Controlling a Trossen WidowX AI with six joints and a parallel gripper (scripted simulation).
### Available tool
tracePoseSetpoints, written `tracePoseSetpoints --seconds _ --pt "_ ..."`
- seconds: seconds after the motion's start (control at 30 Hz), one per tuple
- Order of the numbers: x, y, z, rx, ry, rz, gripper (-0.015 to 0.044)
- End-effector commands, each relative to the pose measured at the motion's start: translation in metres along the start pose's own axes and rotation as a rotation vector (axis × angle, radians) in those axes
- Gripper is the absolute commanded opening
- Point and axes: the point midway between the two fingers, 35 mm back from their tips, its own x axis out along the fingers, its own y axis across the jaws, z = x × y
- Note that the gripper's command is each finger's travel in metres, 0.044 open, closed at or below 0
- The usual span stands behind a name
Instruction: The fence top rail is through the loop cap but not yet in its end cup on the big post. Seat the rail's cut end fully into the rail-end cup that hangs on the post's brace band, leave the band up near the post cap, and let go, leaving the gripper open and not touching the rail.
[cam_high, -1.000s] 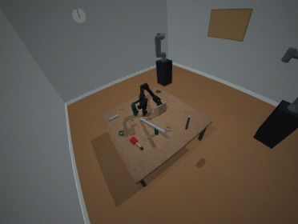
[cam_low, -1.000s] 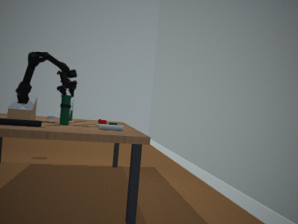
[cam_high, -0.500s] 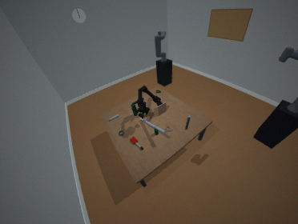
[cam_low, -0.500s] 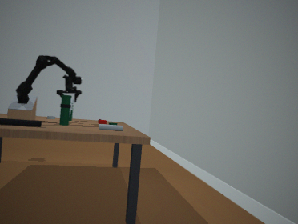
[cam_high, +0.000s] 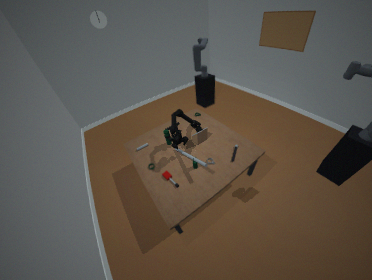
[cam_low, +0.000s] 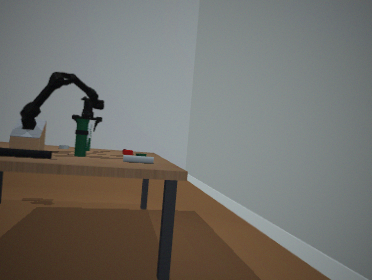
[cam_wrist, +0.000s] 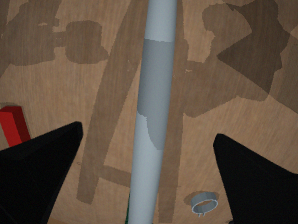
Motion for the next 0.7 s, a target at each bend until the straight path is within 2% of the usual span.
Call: tracePoseSetpoints --seconds 0.0,0.3,0.67 --pt "0.021 -0.001 0.0 0.01 0.001 -0.008 0.044" --pt "0.046 -0.001 0.0 0.01 0.0 -0.008 0.044" --pt "0.057 -0.001 0.0 0.01 0.0 -0.007 0.044"
